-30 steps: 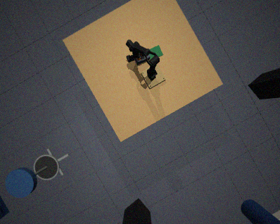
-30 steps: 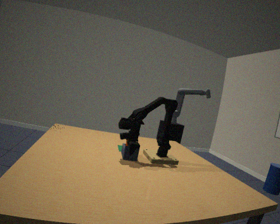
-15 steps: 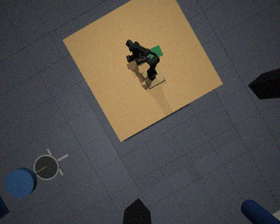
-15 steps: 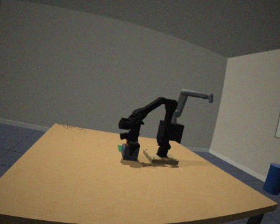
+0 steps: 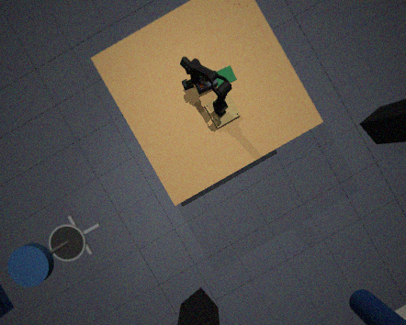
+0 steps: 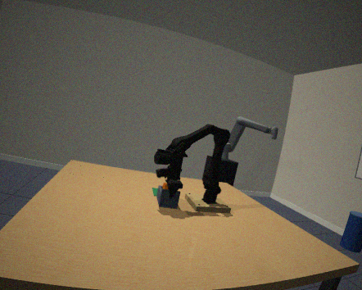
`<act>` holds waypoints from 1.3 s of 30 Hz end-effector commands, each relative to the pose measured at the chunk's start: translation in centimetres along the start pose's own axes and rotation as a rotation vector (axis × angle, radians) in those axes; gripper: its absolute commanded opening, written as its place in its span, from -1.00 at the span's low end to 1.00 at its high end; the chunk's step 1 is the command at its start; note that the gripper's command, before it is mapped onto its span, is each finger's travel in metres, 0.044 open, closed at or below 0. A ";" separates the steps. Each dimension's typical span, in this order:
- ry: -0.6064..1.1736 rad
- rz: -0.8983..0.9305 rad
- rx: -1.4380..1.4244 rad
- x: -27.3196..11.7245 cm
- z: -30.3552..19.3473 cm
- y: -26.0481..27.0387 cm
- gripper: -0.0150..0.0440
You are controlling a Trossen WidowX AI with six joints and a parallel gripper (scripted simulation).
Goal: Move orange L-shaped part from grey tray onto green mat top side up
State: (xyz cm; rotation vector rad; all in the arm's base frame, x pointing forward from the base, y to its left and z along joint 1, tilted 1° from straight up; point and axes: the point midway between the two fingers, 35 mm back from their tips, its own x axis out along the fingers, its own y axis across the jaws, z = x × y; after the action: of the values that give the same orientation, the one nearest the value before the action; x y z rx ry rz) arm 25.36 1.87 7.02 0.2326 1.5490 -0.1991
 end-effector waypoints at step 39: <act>-0.034 0.005 -0.192 -8.5 0.4 -1.8 0.46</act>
State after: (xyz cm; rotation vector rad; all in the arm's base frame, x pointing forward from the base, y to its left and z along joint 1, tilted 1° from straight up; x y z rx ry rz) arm 25.19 0.47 15.47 0.1575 1.5203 -0.1199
